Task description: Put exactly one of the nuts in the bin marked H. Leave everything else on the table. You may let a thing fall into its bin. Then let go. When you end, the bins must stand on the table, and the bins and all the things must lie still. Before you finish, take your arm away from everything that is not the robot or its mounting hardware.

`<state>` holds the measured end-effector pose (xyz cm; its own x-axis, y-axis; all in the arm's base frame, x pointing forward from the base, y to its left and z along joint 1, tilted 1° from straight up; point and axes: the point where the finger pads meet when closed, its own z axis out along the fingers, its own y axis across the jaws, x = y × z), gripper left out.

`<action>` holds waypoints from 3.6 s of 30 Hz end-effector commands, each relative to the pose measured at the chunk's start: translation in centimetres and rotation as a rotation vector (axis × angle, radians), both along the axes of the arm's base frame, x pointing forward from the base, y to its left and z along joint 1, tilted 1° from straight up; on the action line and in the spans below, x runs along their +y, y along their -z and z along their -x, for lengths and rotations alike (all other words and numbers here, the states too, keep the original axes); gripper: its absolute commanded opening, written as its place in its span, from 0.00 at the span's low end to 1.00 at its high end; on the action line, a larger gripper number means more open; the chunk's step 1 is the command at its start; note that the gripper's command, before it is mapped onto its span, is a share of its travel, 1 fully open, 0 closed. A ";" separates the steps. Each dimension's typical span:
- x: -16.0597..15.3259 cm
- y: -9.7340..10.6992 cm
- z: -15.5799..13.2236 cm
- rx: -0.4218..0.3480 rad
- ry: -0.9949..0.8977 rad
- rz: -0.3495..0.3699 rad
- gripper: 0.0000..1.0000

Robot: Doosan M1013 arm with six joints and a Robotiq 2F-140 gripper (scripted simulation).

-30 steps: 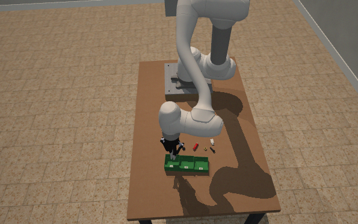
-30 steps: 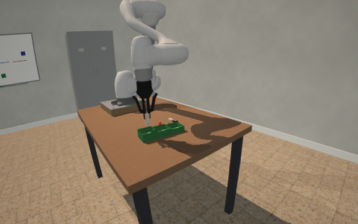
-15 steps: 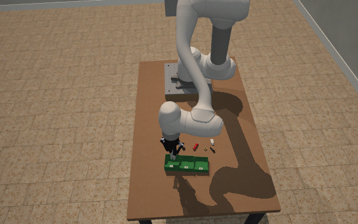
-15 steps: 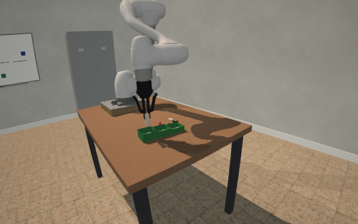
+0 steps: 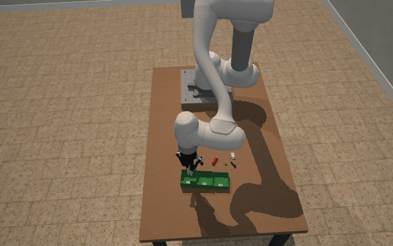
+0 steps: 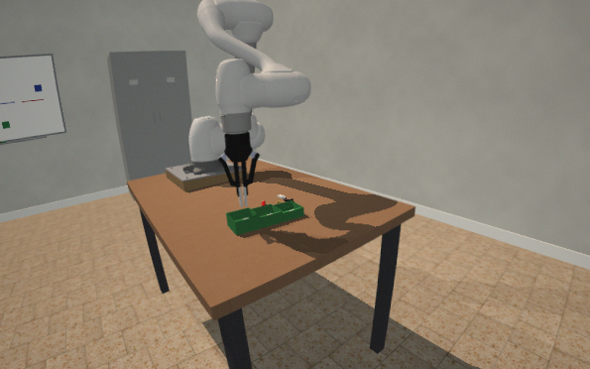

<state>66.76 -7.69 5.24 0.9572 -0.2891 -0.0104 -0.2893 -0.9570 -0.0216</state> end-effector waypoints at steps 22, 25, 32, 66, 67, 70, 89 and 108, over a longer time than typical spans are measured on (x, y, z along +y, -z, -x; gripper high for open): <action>6.8 -0.4 -0.4 0.000 -0.002 -0.001 0.05; 8.3 -0.5 -0.4 0.000 -0.002 -0.001 0.05; 8.3 -0.5 -0.4 0.000 -0.002 -0.001 0.05; 8.3 -0.5 -0.4 0.000 -0.002 -0.001 0.05; 8.3 -0.5 -0.4 0.000 -0.002 -0.001 0.05; 8.3 -0.5 -0.4 0.000 -0.002 -0.001 0.05; 8.3 2.2 -0.4 0.000 -0.002 -0.001 0.05; 8.4 5.5 -0.4 0.000 -0.002 -0.001 0.05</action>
